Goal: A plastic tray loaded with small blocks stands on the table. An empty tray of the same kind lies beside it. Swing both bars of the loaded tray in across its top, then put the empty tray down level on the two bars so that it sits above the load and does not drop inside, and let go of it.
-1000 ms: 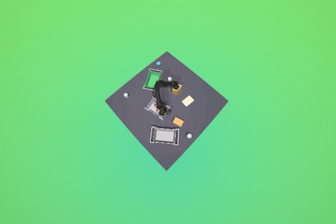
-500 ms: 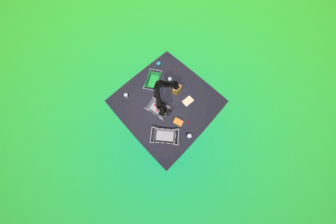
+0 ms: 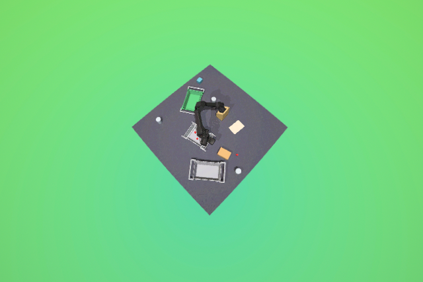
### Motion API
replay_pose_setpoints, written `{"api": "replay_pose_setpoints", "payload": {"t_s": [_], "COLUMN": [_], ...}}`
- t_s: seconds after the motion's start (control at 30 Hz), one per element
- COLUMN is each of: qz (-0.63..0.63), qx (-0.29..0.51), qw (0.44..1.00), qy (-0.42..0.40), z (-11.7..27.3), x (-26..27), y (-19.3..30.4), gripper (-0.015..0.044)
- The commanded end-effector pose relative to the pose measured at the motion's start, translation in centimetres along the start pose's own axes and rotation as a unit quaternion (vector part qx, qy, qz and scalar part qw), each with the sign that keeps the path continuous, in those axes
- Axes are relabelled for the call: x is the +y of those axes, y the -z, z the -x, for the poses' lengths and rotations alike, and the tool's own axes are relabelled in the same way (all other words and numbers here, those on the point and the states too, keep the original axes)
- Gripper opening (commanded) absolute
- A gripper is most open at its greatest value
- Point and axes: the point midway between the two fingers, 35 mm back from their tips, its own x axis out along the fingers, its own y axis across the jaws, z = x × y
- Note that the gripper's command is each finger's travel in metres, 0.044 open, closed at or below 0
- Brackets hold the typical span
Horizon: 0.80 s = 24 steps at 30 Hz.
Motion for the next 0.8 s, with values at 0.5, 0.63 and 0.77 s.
{"api": "replay_pose_setpoints", "payload": {"t_s": [0.5,0.63,0.77], "qz": [-0.089,-0.228,-0.382], "qx": [0.013,0.037,0.06], "qw": [0.995,0.971,0.917], "qy": [-0.032,-0.068,-0.095], "z": [10.6,8.4,6.0], "x": [-4.4,-10.9,-17.6], "y": [-0.5,0.5,3.2], "gripper": [0.044,0.044,0.044]}}
